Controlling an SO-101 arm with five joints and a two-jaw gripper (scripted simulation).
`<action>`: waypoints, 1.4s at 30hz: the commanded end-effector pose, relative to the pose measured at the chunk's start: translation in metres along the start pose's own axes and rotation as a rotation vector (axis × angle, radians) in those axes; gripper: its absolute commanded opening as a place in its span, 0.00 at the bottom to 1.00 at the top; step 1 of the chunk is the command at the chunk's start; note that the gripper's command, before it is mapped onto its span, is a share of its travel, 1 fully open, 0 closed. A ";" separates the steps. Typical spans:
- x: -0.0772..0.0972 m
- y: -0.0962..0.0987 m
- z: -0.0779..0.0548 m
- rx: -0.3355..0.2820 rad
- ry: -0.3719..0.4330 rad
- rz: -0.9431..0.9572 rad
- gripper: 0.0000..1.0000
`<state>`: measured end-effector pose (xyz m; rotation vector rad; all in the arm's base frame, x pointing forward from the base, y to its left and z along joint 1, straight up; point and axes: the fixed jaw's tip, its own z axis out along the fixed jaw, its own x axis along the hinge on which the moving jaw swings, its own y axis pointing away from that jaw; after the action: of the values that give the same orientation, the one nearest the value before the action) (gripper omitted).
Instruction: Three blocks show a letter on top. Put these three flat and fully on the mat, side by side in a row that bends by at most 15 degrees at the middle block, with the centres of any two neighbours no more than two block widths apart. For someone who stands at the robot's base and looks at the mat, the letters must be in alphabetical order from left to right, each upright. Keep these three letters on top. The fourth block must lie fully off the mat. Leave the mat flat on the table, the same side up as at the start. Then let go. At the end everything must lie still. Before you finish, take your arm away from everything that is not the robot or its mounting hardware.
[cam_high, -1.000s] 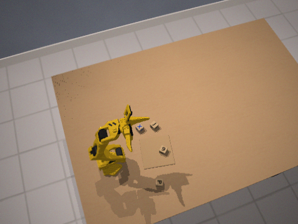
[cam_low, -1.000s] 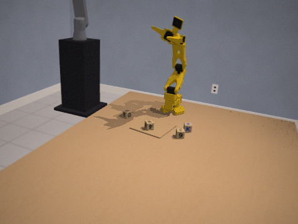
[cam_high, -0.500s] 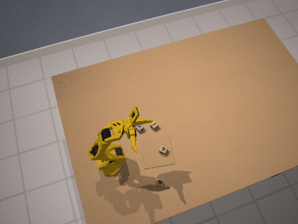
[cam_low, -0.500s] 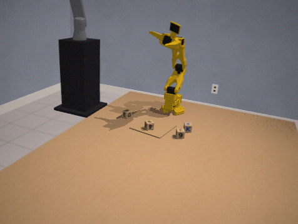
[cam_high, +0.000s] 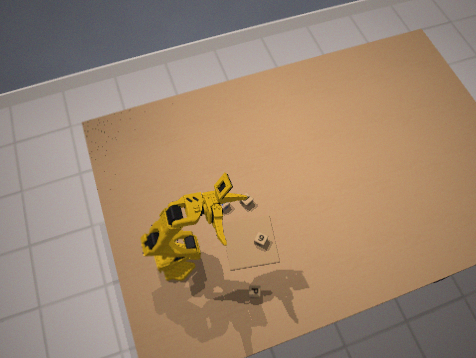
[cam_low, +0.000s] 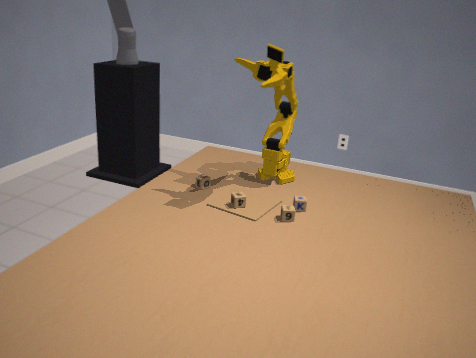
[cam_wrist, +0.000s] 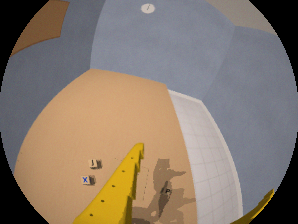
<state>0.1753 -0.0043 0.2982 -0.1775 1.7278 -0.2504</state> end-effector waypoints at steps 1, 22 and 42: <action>0.007 0.003 0.002 -0.015 0.039 0.017 1.00; 0.050 0.015 0.013 -0.074 0.277 0.066 1.00; 0.084 0.025 0.014 -0.110 0.462 0.103 1.00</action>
<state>0.1757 -0.0036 0.2072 -0.1216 2.2134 -0.1322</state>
